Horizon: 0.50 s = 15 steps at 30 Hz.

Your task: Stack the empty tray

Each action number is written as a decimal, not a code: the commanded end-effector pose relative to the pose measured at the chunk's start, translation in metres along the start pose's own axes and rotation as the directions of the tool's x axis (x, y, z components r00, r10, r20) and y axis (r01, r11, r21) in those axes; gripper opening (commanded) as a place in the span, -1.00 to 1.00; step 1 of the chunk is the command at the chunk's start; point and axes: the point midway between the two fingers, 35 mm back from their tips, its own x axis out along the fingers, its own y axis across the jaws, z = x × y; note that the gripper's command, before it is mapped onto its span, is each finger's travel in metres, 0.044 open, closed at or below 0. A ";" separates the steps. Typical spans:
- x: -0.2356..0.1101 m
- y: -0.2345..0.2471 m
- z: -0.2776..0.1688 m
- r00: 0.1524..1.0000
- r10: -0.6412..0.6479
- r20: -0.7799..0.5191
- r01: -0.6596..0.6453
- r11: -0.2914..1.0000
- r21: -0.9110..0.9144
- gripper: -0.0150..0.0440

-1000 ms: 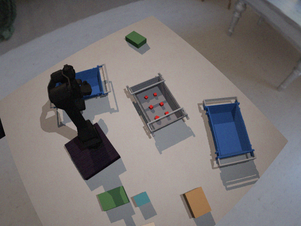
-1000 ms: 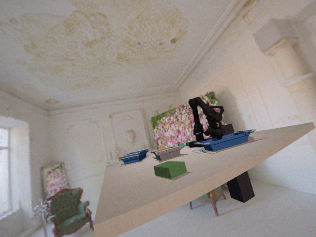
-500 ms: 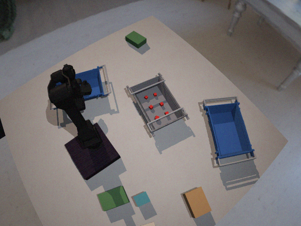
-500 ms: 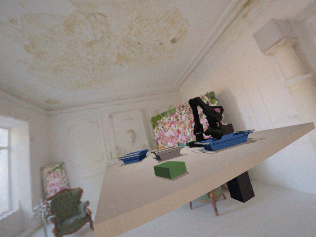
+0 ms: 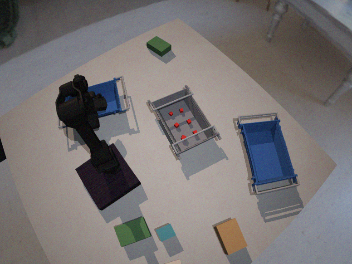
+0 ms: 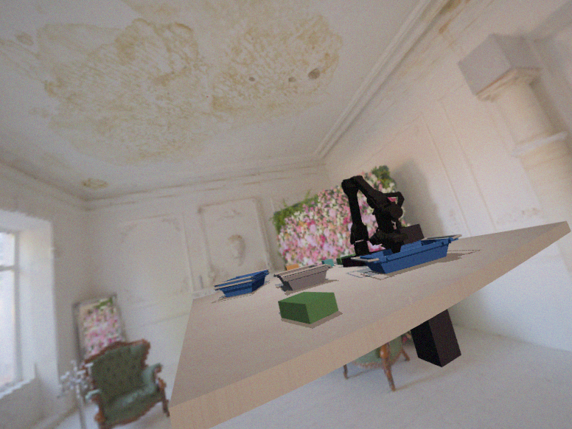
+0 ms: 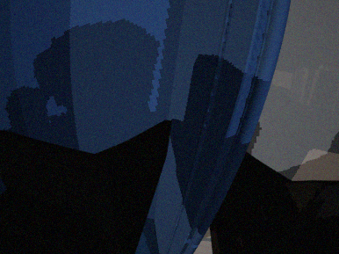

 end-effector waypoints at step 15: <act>-0.077 -0.001 0.000 1.000 -0.006 -0.001 0.006 1.000 0.003 -0.49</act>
